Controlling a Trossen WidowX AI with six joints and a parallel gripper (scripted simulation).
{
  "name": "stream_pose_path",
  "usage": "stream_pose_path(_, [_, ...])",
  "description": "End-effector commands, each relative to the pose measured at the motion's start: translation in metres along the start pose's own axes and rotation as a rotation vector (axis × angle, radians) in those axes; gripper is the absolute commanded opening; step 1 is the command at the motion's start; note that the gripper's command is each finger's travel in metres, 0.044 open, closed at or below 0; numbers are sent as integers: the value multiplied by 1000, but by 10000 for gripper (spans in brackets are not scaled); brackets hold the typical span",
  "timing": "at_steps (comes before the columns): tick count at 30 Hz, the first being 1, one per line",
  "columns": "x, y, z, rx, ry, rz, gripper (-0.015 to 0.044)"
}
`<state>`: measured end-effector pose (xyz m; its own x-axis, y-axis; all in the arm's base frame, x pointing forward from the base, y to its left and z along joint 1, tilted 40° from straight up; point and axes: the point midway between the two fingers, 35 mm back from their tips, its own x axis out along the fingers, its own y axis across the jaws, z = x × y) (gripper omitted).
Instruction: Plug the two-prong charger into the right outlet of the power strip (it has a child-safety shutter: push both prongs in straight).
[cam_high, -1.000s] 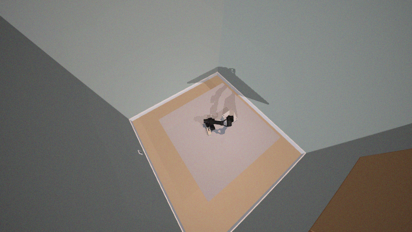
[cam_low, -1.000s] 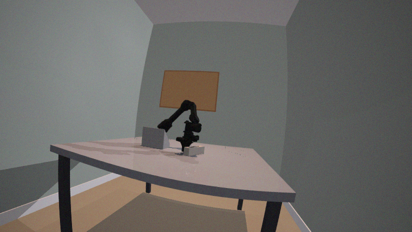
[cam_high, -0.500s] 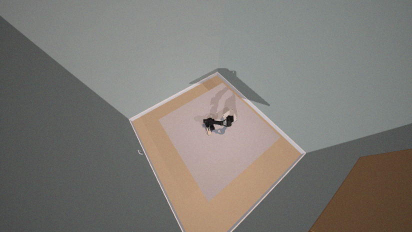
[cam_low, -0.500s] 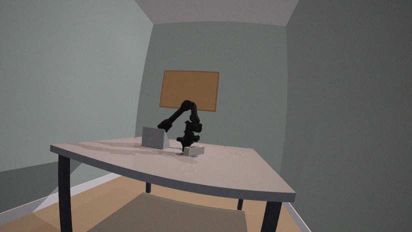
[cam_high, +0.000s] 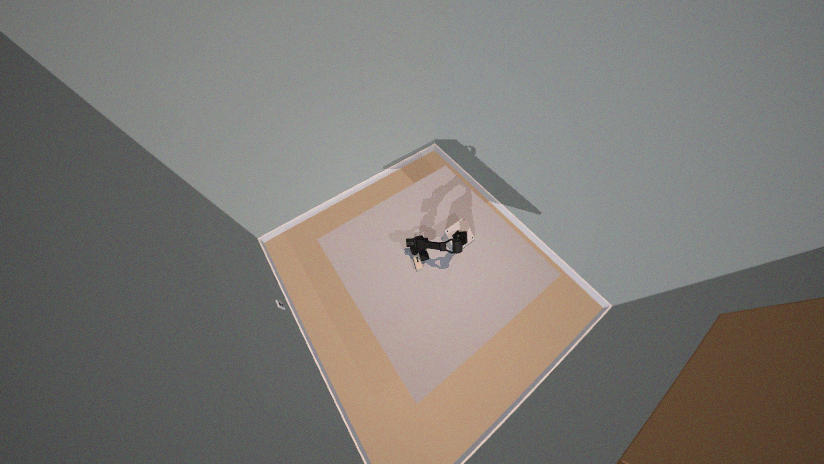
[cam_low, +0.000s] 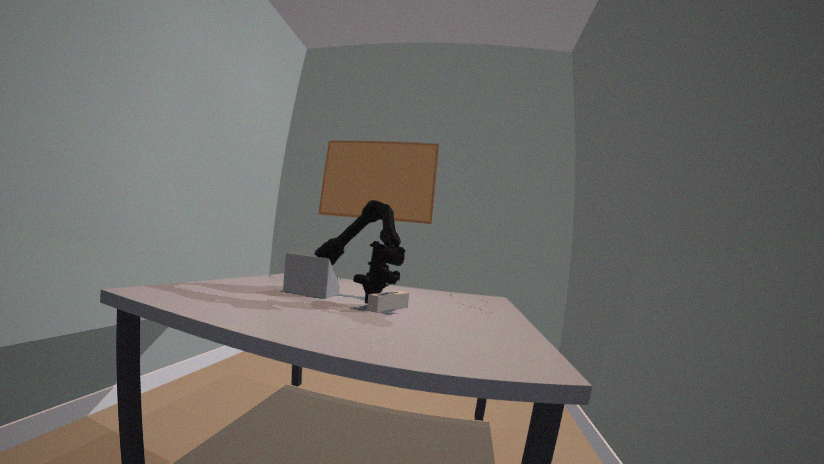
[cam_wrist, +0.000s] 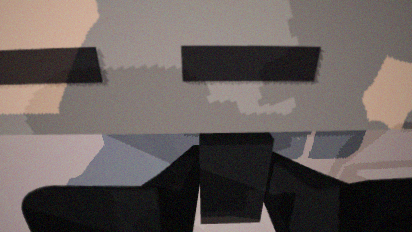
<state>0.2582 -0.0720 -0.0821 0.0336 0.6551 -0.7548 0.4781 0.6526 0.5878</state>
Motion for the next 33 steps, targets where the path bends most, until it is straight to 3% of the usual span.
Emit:
stream_pose_path(1, [-1,0,4,-1,-9,1,0])
stream_pose_path(33, [-1,1,17,-2,-10,1,0])
